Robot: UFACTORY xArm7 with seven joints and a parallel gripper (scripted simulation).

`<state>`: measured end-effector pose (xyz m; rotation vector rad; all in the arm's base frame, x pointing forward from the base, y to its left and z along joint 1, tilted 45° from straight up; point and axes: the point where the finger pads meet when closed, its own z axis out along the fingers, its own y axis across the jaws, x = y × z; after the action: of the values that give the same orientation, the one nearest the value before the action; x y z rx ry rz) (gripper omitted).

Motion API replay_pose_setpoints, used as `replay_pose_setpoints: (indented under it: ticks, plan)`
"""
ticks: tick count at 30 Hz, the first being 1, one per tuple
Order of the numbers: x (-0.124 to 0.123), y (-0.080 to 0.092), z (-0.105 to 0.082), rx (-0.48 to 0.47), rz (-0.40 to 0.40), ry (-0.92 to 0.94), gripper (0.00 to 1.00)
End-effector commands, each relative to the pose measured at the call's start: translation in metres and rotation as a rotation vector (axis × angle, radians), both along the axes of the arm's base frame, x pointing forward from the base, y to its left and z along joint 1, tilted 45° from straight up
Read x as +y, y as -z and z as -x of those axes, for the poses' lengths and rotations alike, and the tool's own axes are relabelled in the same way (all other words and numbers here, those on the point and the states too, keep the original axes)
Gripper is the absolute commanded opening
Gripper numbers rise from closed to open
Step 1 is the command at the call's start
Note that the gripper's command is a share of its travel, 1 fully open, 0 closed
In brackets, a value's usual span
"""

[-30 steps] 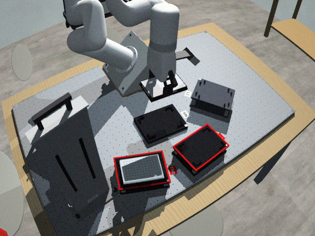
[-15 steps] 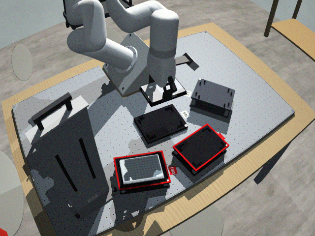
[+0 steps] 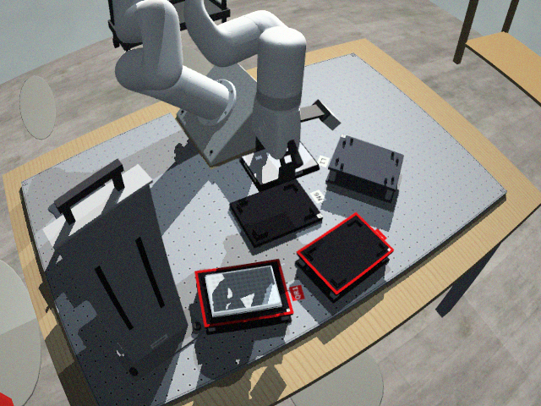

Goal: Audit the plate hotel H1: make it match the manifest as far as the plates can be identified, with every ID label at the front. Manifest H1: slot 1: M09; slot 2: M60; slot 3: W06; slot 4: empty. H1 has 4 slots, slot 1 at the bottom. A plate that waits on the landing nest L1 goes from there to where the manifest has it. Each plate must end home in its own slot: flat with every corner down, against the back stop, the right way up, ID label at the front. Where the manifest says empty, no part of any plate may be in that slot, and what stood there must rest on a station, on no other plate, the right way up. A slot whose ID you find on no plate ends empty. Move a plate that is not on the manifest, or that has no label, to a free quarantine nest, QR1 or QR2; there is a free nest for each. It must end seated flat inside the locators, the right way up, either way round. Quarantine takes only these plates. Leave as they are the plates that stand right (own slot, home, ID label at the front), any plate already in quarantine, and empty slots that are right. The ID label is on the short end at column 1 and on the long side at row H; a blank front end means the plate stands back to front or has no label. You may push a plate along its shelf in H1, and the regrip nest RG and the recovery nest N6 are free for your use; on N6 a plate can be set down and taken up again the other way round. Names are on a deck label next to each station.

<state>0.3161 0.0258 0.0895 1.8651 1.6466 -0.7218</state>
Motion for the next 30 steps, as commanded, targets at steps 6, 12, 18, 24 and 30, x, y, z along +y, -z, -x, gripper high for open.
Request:
replay_pose_setpoints:
  ticks: [6,12,18,24,30]
  plan:
    - [-0.01,0.011,-0.001,-0.002,-0.001,-0.002,0.0]
    - [-0.015,0.016,0.0,-0.002,-0.002,-0.002,0.0]
    - [-0.022,0.023,0.0,-0.002,-0.002,-0.002,0.0]
    - [-0.029,0.03,0.0,-0.002,-0.002,-0.002,0.0]
    - [-0.033,0.035,0.001,-0.002,-0.002,-0.002,0.0]
